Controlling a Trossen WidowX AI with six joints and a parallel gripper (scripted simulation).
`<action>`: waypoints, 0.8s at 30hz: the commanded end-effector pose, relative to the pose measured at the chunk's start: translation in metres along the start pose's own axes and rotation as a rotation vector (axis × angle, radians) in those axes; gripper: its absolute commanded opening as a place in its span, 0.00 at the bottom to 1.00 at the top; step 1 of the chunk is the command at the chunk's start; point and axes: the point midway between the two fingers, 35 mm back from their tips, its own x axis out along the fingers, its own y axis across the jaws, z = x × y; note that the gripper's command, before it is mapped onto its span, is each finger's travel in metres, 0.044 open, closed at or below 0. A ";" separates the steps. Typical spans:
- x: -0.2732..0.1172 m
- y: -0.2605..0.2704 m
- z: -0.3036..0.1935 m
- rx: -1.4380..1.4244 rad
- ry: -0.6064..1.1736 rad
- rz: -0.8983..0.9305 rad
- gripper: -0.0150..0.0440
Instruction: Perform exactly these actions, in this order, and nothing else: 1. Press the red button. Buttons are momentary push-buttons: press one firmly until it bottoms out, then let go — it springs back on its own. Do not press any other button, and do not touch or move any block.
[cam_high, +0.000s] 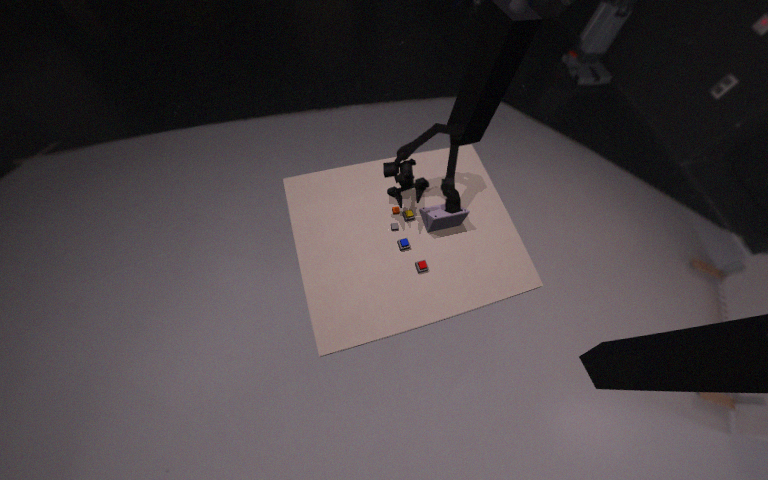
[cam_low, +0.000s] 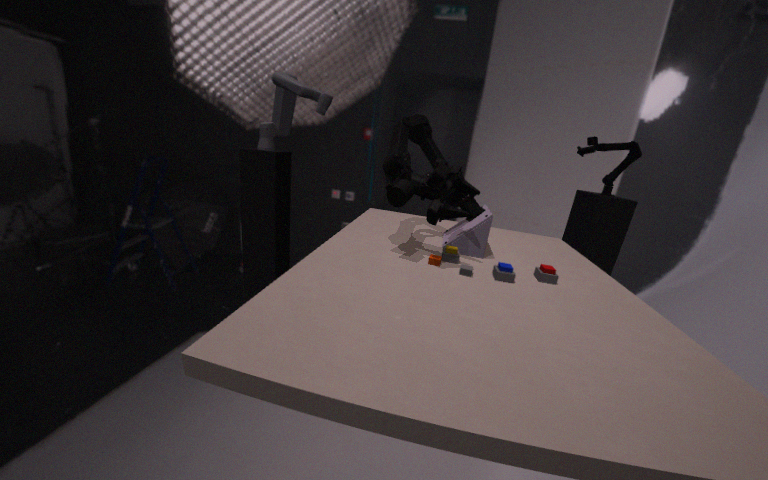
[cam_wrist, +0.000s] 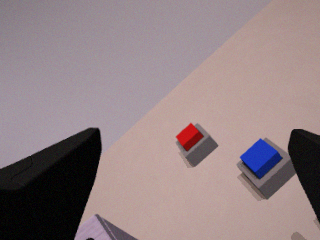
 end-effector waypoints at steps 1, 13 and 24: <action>0.021 -0.003 0.002 0.143 0.155 0.054 0.93; 0.112 0.004 0.001 0.529 0.746 -0.121 0.93; 0.201 0.031 -0.008 0.624 0.967 -0.727 0.93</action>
